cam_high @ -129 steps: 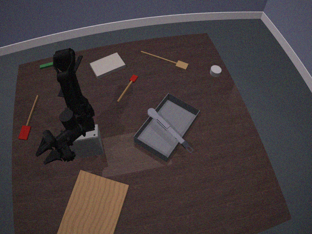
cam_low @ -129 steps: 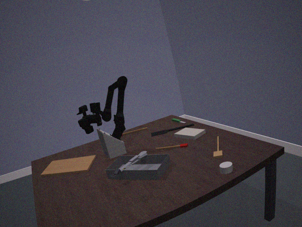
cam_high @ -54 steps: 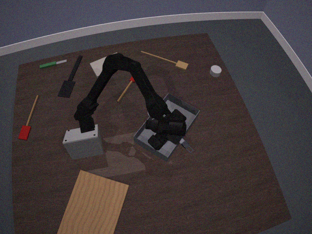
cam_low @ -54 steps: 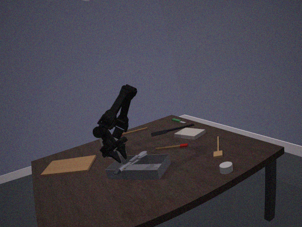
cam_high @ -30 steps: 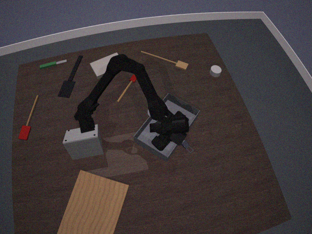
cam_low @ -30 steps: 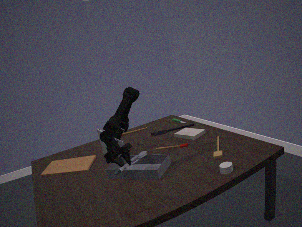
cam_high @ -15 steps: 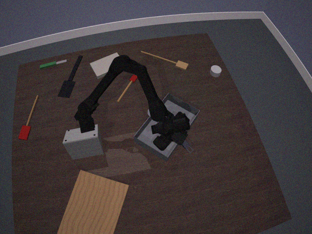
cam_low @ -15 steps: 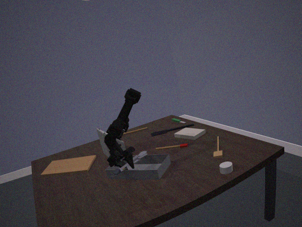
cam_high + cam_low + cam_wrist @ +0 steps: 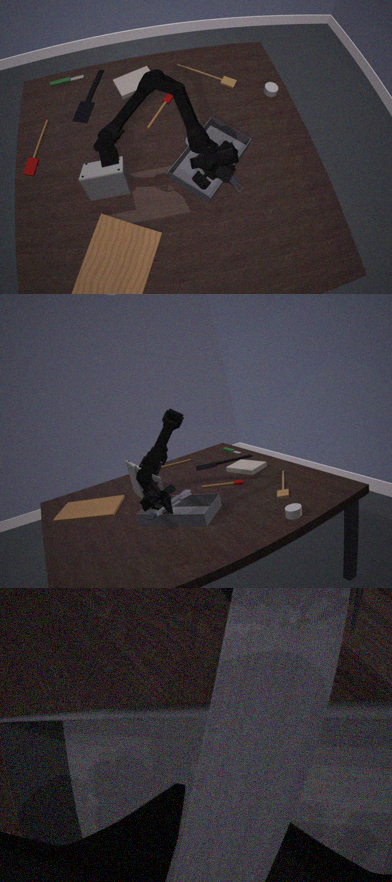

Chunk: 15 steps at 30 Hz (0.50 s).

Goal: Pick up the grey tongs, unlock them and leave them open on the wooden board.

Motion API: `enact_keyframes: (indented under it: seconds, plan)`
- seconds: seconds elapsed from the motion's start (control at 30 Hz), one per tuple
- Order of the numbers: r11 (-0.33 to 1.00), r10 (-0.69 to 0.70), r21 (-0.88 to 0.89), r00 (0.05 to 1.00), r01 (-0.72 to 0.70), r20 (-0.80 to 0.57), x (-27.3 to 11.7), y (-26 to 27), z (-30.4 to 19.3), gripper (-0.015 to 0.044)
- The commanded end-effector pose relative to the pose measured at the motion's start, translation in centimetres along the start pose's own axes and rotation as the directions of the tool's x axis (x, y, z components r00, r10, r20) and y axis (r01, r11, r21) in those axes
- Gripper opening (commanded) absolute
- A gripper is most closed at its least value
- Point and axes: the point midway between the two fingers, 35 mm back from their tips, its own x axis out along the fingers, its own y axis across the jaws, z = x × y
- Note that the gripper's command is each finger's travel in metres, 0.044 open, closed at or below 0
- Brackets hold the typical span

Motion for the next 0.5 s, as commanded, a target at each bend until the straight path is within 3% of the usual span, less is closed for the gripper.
enact_keyframes:
  seconds: [0.0, 0.2, 0.47]
  plan:
    - [1.000, 0.002, -0.003, 1.000, -0.002, 0.001, -0.1, 0.1, 0.0, 0.0082]
    - [1.000, 0.002, -0.003, 1.000, -0.002, 0.001, -0.1, 0.1, 0.0, 0.0042]
    - [1.000, 0.000, -0.001, 1.000, 0.000, 0.003, -1.2, 0.8, 0.2, -0.0150]
